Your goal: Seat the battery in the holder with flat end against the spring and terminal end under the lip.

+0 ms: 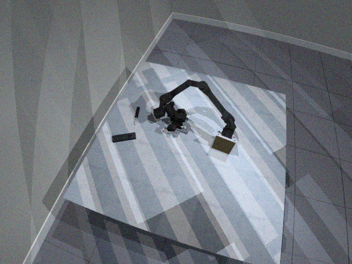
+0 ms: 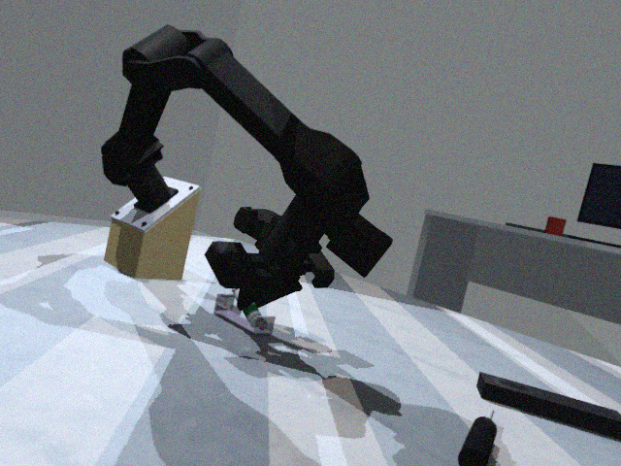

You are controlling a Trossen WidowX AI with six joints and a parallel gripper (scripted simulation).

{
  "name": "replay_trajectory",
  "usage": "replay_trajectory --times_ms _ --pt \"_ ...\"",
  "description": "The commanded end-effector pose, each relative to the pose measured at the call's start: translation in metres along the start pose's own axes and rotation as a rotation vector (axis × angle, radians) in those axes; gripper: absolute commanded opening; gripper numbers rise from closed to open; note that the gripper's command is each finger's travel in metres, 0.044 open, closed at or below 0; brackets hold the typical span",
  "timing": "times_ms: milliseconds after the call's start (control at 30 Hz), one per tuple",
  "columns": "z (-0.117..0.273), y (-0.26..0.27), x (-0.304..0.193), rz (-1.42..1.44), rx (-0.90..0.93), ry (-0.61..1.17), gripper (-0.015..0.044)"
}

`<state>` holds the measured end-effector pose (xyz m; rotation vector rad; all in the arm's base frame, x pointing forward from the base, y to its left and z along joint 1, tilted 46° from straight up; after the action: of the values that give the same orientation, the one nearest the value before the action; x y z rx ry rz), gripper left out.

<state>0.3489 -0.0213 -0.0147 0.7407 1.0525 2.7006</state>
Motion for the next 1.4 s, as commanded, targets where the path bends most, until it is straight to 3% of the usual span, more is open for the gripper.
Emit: replay_trajectory --times_ms 0,1367 --pt "0.0018 0.0001 -0.0026 -0.008 -0.006 0.023 0.0058" --pt "-0.0076 -0.0033 0.0049 0.005 -0.018 0.205 0.0058"
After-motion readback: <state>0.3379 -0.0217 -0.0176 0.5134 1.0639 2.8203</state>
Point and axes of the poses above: the point midway between the two fingers, 35 mm back from their tips, its own z axis back along the fingers, its own y axis across the jaws, x = y × z, the point moved 5 cm from there along z, back along the fingers, and after that the axes turned 3 degrees about z, right-handed, at the moved point
